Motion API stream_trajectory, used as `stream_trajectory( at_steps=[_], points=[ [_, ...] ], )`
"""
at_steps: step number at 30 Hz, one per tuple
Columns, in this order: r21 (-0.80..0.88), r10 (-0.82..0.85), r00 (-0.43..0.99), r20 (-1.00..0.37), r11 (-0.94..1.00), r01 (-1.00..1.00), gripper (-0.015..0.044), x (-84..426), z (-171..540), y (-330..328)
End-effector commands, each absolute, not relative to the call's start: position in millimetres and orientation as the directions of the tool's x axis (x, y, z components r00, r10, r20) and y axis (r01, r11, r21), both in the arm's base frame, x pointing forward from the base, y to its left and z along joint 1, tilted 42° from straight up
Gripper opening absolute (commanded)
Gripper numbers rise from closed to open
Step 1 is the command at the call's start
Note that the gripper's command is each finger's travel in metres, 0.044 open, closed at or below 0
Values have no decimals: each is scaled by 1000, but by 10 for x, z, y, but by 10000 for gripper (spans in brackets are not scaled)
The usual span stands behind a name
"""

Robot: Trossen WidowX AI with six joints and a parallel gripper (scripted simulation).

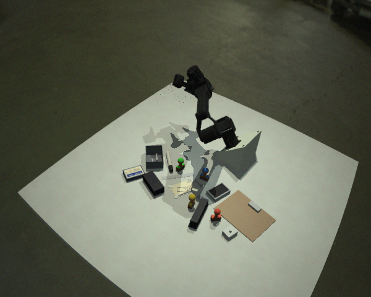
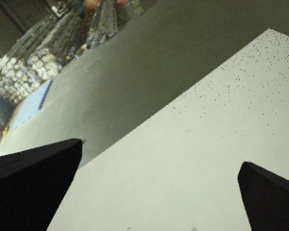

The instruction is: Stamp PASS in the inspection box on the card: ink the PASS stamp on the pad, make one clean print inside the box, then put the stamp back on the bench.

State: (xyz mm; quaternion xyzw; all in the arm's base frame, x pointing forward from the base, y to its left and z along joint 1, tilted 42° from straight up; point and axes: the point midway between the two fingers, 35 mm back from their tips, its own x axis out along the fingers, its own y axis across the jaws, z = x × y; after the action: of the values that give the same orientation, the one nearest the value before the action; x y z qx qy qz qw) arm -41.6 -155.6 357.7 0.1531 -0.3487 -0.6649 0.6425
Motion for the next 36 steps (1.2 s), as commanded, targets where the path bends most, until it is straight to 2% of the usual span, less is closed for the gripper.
stream_trajectory(
  at_steps=[1, 7, 15, 22, 30, 36],
  points=[
    [661, -962, -126, 244, 70, 747, 374, -417, 3576, -1559],
    [703, -977, -73, 199, 90, 705, 218, -439, 3520, -1707],
    [786, -998, 65, 7, 46, 617, 218, -286, 3241, -2130],
    [763, -950, 212, -230, -41, 645, 218, 113, 2848, -2433],
    [603, -789, 331, -517, -61, 795, 218, 752, 2327, -2506],
    [415, -624, 380, -682, 97, 905, 218, 1266, 1993, -2331]
  ],
)
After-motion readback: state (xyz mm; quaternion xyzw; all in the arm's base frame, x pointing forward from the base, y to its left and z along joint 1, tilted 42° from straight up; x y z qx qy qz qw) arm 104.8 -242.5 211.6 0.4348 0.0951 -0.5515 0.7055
